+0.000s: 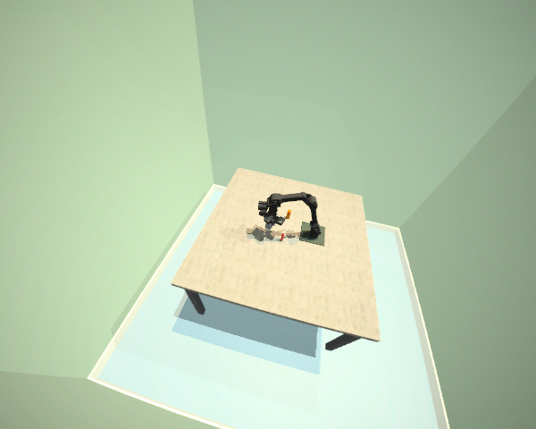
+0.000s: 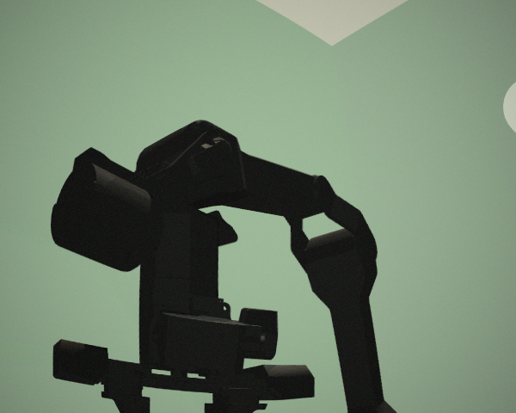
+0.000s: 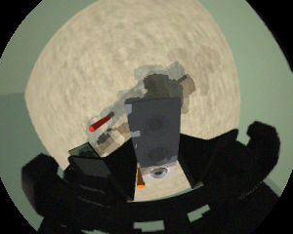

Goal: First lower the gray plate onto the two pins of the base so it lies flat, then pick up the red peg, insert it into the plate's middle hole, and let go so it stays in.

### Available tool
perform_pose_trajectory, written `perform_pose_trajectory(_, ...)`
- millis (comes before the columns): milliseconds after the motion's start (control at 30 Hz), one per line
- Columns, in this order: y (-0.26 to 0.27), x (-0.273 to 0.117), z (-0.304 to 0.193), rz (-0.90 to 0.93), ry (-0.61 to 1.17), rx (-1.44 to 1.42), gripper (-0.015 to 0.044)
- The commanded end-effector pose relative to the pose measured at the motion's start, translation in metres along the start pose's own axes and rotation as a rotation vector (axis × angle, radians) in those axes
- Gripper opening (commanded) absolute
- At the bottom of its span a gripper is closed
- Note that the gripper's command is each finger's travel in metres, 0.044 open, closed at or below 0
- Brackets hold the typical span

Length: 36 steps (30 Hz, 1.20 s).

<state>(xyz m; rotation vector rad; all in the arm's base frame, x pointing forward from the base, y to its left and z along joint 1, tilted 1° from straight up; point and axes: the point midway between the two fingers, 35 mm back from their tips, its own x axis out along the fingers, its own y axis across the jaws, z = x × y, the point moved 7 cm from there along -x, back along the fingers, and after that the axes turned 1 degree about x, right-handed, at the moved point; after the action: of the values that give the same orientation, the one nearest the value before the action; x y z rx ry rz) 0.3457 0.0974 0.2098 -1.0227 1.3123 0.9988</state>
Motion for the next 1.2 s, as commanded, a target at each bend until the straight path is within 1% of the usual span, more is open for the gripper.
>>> perform_pose_trajectory(0, 0.002, -0.019, 0.0, -0.009, -0.011, 0.007, 0.0)
perform_pose_trajectory(200, 0.006, -0.037, -0.002, -0.009, -0.011, 0.007, 0.0)
perform_pose_trajectory(367, 0.006, -0.039, -0.003, -0.009, -0.011, 0.006, 0.0)
perform_pose_trajectory(1167, -0.027, -0.001, -0.061, -0.013, -0.004, -0.095, 0.0)
